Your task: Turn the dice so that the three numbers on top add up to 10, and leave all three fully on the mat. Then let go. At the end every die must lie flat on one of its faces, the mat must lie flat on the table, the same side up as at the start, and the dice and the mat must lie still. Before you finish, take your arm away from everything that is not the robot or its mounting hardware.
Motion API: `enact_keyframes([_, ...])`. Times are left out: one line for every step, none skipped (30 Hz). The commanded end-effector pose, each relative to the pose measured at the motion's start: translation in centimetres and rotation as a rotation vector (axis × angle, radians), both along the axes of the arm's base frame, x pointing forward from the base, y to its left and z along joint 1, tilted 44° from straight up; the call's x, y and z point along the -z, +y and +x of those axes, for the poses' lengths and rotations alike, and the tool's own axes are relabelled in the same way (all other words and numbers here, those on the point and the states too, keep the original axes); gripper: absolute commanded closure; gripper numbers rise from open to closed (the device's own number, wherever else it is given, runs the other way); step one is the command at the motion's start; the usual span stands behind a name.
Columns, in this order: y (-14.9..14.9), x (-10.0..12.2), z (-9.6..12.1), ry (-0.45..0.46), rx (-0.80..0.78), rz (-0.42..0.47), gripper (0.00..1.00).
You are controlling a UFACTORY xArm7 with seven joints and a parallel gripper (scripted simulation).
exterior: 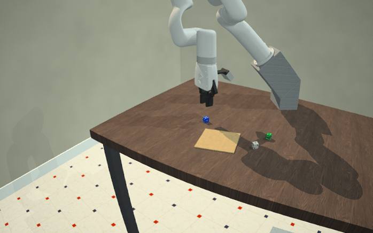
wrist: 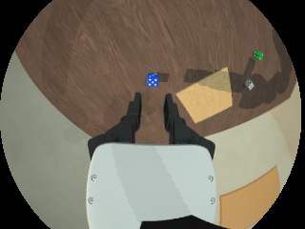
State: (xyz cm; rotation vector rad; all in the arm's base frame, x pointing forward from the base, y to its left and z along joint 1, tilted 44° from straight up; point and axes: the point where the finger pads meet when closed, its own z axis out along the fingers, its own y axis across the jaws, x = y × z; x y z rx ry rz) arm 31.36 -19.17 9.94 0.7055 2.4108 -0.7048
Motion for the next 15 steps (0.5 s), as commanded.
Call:
enact_keyframes([0.02, -0.04, 0.06, -0.001, -0.001, 0.0, 0.64])
enact_keyframes([0.01, -0.03, 0.07, -0.001, -0.001, 0.0, 0.64])
enact_keyframes([0.0, -0.01, 0.07, -0.001, -0.001, 0.0, 0.64])
enact_keyframes([-0.02, 0.0, 0.08, -0.001, -0.001, 0.0, 0.64])
enact_keyframes([-0.04, 0.03, 0.09, -0.001, -0.001, 0.0, 0.64])
enact_keyframes([-0.06, 0.05, 0.1, -0.001, -0.001, 0.0, 0.64])
enact_keyframes([-0.09, 0.08, 0.12, -0.001, -0.001, 0.0, 0.64])
enact_keyframes([-0.09, 0.08, 0.12, -0.001, -0.001, 0.0, 0.64])
enact_keyframes([-0.09, 0.08, 0.12, -0.001, -0.001, 0.0, 0.64])
enact_keyframes([-0.12, 0.12, 0.14, -0.001, -0.001, 0.0, 0.64])
enact_keyframes([-0.15, 0.16, 0.16, -0.001, -0.001, 0.0, 0.64])
enact_keyframes([-0.19, 0.2, 0.18, -0.001, -0.001, 0.0, 0.64])
enact_keyframes([-0.24, 0.25, 0.2, -0.001, -0.001, 0.0, 0.64])
enact_keyframes([-0.28, 0.31, 0.23, -0.001, -0.001, 0.0, 0.64])
enact_keyframes([-0.34, 0.37, 0.26, -0.001, -0.001, 0.0, 0.64])
